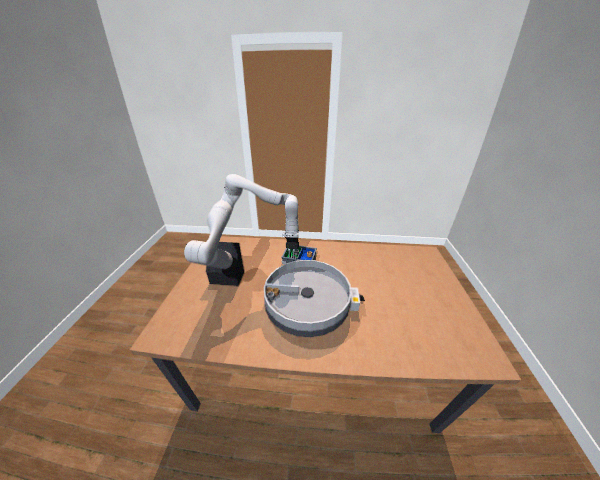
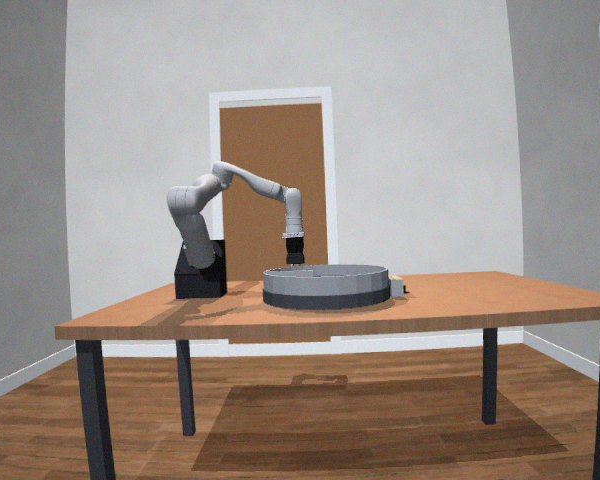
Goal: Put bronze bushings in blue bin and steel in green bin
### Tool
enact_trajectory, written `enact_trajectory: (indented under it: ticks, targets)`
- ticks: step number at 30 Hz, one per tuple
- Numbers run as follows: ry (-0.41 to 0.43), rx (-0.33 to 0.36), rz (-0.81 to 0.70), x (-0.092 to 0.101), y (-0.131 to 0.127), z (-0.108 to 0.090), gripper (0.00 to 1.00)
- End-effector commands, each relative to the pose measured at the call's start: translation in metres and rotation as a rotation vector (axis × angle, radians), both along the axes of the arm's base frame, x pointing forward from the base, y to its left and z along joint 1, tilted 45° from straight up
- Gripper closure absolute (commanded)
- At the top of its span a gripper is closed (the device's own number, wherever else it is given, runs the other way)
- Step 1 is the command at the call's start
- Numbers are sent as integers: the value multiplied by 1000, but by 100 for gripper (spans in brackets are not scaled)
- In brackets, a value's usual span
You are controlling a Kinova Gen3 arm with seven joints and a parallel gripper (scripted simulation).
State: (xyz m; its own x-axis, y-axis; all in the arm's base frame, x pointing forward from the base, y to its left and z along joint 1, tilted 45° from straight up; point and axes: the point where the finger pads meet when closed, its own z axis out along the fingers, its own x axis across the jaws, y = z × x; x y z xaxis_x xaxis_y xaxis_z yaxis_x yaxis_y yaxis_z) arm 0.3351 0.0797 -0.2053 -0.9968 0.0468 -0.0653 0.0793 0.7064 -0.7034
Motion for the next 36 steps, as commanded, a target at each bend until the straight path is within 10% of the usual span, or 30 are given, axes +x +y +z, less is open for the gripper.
enact_trajectory:
  ticks: [1, 36]
  targets:
    - [-1, 2, 1, 0, 2, 0, 58]
    - [-1, 2, 1, 0, 9, 8, 58]
